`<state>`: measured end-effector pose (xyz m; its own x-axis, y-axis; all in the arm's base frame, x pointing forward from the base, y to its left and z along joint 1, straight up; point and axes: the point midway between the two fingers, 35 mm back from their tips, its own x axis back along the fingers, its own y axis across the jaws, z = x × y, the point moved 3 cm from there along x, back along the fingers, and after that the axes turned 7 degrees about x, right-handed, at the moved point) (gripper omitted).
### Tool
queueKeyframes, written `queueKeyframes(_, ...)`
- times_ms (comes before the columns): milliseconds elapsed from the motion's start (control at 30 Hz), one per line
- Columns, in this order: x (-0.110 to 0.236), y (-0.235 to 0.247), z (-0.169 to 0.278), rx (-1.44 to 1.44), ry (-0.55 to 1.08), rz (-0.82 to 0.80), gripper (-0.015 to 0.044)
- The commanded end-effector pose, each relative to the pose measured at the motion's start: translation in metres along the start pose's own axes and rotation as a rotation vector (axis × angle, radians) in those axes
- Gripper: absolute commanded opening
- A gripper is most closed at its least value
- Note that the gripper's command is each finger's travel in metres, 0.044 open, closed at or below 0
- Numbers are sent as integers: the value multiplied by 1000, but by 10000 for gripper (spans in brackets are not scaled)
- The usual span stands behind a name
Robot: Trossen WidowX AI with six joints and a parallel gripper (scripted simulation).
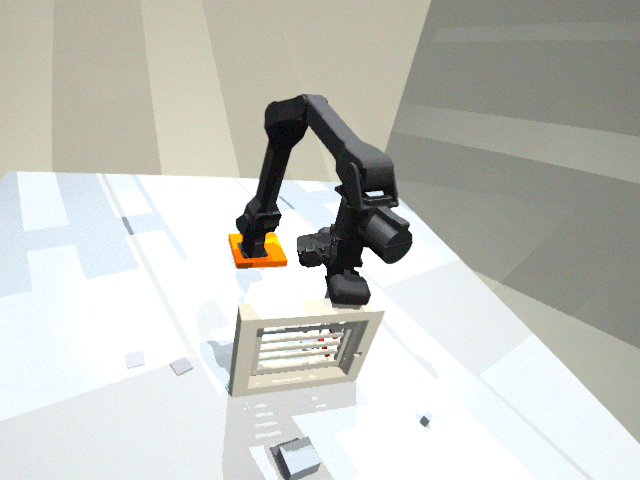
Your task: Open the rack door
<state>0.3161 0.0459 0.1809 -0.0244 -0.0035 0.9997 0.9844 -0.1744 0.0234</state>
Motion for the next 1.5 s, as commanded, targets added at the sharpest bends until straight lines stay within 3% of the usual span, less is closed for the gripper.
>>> queueKeyframes(0, -1, 0, -1, -2, -5, 2, 83)
queueKeyframes(367, -1, 0, -1, -2, -5, 2, 15)
queueKeyframes(1467, 0, -37, -22, 591, -5, 6, 15)
